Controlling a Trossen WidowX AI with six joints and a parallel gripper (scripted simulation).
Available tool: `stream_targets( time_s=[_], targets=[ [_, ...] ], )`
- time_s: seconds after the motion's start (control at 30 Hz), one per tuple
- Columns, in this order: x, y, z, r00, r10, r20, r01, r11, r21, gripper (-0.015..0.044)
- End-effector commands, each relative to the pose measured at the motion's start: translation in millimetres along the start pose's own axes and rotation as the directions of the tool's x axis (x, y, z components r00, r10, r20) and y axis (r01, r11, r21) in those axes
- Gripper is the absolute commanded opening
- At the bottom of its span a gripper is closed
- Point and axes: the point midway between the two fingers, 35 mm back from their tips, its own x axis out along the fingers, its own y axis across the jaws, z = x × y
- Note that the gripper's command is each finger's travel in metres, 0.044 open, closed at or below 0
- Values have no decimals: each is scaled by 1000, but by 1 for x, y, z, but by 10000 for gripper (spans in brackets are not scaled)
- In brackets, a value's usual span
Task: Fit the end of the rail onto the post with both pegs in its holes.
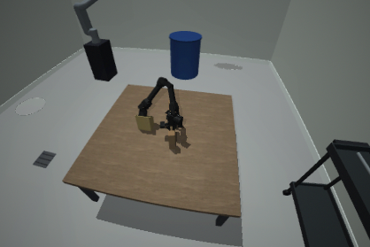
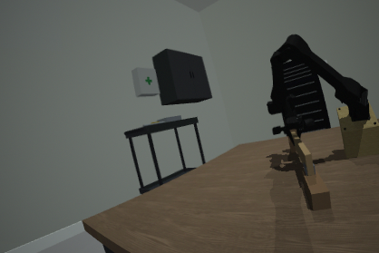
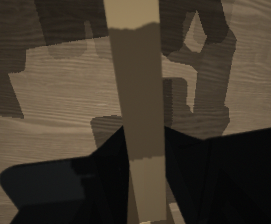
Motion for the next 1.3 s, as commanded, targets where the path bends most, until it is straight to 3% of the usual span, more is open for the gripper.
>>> stream_targets(
  time_s=[0.0,0.97,1.27],
  targets=[
    [-3,-1,-4,1000,-9,-6,9,1000,-1,0],
    [-3,-2,-12,1000,-9,-6,9,1000,-1,0],
    [0,0,-8,1000,0,0,0,1000,0,236]
  ],
)
